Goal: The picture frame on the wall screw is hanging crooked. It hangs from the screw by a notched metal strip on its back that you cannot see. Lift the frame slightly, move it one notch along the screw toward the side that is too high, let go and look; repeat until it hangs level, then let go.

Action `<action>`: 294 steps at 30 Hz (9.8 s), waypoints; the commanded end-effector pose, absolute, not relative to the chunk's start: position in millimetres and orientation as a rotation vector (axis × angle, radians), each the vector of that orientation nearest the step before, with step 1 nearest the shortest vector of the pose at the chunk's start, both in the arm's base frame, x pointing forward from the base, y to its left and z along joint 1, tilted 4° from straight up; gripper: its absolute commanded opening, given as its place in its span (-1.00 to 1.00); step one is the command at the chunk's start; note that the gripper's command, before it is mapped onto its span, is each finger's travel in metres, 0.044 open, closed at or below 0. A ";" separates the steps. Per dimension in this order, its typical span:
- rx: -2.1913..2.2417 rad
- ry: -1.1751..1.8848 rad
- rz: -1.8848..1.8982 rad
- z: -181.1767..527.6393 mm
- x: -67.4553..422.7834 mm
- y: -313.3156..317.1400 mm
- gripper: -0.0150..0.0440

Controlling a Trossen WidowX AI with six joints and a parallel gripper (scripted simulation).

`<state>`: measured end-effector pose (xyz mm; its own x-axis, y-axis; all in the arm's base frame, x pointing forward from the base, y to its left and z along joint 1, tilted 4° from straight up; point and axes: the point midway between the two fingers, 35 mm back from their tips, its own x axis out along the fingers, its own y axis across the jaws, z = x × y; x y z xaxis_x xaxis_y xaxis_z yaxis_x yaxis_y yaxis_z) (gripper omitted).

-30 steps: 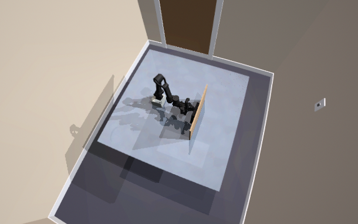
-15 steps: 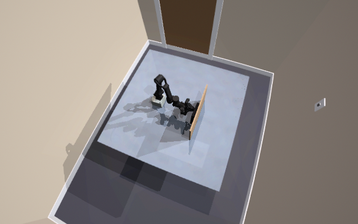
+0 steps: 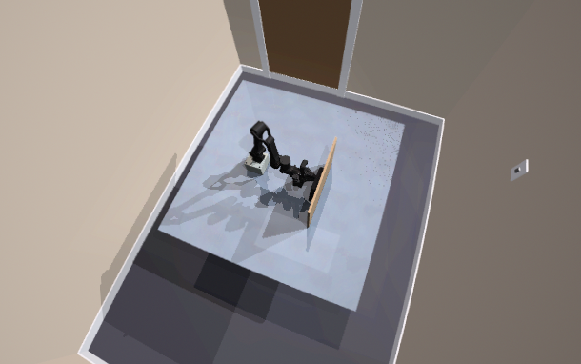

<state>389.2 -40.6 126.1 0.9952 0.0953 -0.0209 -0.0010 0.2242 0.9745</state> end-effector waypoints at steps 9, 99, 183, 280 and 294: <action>1.394 0.084 0.065 125.5 389.3 -40.7 -0.49; 1.248 0.092 0.060 160.5 237.4 -67.7 0.39; 1.179 0.090 0.067 162.6 197.7 -53.8 0.39; 1.483 0.088 0.068 123.3 386.4 -34.8 0.39; 1.483 0.087 0.069 123.2 395.2 -33.5 0.39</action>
<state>394.6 -32.9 123.8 0.9944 0.1046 -0.0139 0.0044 0.0905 0.9959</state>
